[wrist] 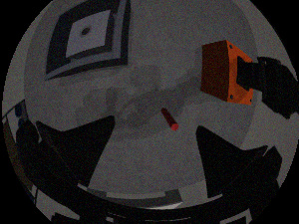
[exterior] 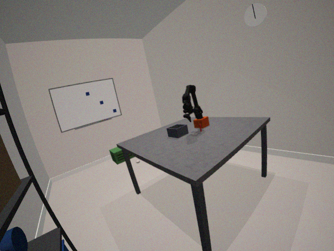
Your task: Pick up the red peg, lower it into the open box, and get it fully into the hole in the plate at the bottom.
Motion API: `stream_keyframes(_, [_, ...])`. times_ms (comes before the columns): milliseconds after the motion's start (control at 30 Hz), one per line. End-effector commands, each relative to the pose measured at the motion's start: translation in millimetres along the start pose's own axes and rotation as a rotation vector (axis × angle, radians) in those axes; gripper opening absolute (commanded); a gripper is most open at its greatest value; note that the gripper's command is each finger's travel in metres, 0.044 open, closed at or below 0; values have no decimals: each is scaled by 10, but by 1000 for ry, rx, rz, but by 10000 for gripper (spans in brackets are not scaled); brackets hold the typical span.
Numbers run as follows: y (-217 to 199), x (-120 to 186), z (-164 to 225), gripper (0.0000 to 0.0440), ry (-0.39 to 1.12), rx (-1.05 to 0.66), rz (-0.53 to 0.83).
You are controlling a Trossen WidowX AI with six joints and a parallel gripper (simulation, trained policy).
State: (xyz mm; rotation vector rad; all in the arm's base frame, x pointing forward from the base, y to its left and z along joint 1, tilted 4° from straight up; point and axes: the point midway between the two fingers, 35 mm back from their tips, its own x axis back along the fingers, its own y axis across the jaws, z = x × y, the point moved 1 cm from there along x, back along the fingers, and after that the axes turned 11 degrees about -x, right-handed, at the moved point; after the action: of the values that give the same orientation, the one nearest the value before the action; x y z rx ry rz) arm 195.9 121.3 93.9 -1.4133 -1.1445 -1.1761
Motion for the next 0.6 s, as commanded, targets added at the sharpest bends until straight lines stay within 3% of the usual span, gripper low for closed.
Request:
stream_keyframes(0, [-49,-167,18,429,-9,23,26])
stream_keyframes(567, [-120,-761,177,437,4,132,-34])
